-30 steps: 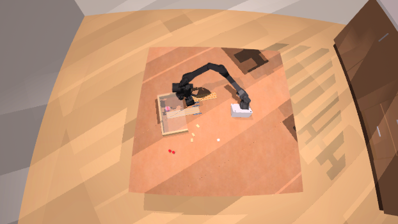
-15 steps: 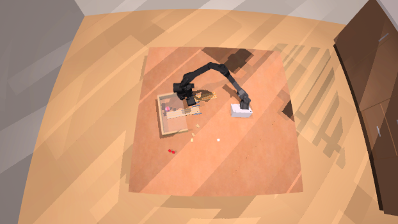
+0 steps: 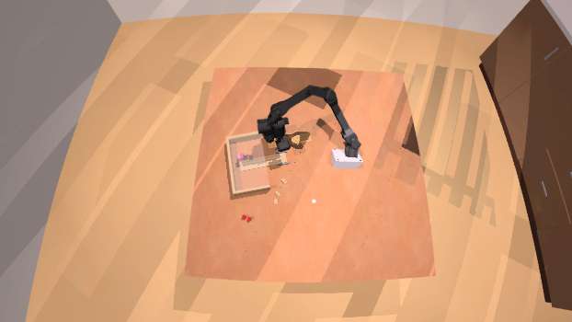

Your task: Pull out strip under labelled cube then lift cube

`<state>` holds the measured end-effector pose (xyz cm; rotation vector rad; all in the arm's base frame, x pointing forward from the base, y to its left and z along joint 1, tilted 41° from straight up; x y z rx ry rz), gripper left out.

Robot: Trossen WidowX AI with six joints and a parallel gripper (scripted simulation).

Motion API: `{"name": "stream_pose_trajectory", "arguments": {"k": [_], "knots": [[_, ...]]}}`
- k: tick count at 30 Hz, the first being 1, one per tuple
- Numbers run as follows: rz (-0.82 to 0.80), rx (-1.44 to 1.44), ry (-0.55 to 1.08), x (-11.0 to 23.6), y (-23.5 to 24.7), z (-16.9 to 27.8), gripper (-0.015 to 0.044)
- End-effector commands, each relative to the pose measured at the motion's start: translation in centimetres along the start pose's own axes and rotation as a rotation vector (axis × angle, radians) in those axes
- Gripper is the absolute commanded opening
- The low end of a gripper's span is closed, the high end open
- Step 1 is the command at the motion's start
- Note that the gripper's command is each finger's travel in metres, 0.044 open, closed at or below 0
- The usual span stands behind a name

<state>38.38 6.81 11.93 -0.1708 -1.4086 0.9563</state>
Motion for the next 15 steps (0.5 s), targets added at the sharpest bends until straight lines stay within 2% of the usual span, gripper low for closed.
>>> {"name": "stream_pose_trajectory", "arguments": {"k": [1, 15], "knots": [[-0.006, -0.004, 0.008, 0.1, 0.3, 0.7, 0.0000], [-0.009, -0.001, 0.010, 0.3, 2.9, 4.7, 0.0000]]}}
Point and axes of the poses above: the point midway between the two fingers, 35 mm back from their tips, its own x axis back along the fingers, its own y axis across the jaws, z = x × y, the point moved 6 cm from there along x, back along the fingers, and after that the axes turned 1 degree about x, right-handed, at the moved point
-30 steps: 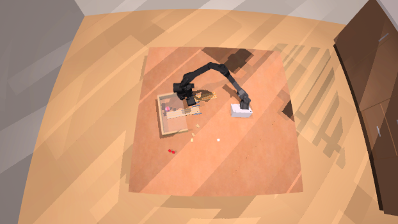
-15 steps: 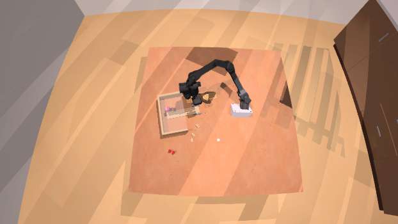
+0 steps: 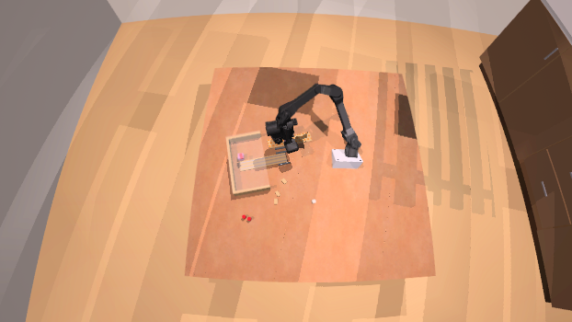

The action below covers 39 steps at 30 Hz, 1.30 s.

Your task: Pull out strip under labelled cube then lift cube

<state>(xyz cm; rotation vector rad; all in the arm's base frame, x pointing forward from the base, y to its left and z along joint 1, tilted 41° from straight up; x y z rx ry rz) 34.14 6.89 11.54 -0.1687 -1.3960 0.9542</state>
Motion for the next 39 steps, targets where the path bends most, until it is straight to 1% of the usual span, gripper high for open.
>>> {"name": "stream_pose_trajectory", "arguments": {"k": [1, 11, 15, 22, 39], "knots": [[-0.005, -0.006, 0.000, 0.0, 0.9, 1.4, 0.0000], [-0.004, -0.006, 0.000, -0.3, 2.7, 4.4, 0.0000], [-0.004, -0.006, 0.000, 0.0, 2.7, 4.4, 0.0000], [-0.005, -0.006, 0.000, 3.2, 2.7, 4.4, 0.0000], [-0.005, -0.006, 0.000, 3.3, 2.7, 4.4, 0.0000]]}}
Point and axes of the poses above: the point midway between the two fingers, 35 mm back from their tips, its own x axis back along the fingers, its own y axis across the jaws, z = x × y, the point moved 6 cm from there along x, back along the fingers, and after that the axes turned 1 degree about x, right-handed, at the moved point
